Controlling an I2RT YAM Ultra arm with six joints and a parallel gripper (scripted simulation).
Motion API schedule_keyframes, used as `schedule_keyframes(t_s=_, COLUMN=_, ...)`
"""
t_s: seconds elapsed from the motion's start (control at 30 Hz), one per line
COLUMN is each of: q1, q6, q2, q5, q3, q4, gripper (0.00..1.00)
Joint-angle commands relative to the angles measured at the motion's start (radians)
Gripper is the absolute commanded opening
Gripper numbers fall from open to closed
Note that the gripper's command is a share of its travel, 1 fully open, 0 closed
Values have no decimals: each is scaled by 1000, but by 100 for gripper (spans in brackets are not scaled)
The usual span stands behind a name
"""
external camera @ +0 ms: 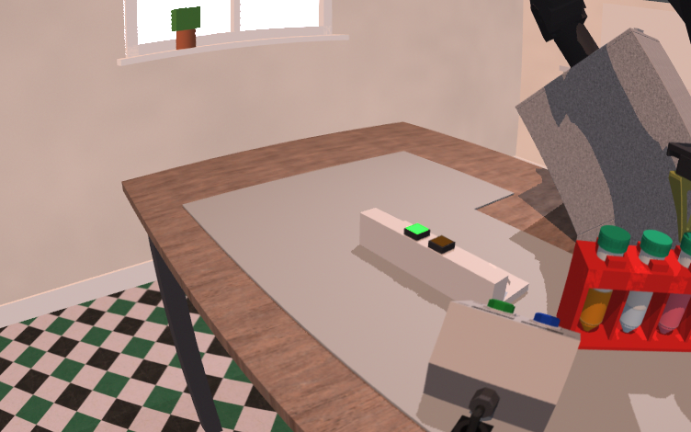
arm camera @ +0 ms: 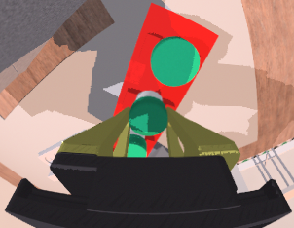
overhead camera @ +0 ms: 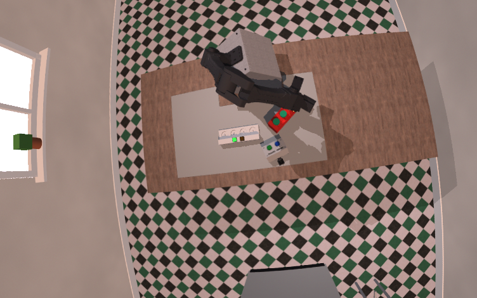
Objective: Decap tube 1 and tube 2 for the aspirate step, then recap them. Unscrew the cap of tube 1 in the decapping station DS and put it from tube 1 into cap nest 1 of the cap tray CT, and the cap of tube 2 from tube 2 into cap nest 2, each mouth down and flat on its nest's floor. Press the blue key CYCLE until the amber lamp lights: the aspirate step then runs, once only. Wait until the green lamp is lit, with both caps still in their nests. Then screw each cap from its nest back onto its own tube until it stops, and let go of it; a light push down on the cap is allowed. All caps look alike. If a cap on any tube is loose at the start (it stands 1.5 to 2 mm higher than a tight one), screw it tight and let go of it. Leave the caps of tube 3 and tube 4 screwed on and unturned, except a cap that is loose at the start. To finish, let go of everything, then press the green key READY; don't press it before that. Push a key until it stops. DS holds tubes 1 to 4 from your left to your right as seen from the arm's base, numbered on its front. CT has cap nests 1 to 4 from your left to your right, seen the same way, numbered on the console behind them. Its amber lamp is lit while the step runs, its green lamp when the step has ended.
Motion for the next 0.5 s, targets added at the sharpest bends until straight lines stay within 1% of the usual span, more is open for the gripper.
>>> schedule_keyframes(t_s=0.0, q1=6, q6=-4, q2=-9, q5=-1, q3=2, q4=0, gripper=0)
schedule_keyframes(t_s=0.17, q1=6, q6=-4, q2=-9, q5=-1, q3=2, q4=0, gripper=0)
schedule_keyframes(t_s=0.4, q1=5, q6=346, q2=-8, q5=-1, q3=2, q4=1, gripper=0)
schedule_keyframes(t_s=0.47, q1=5, q6=346, q2=-8, q5=-1, q3=2, q4=1, gripper=0)
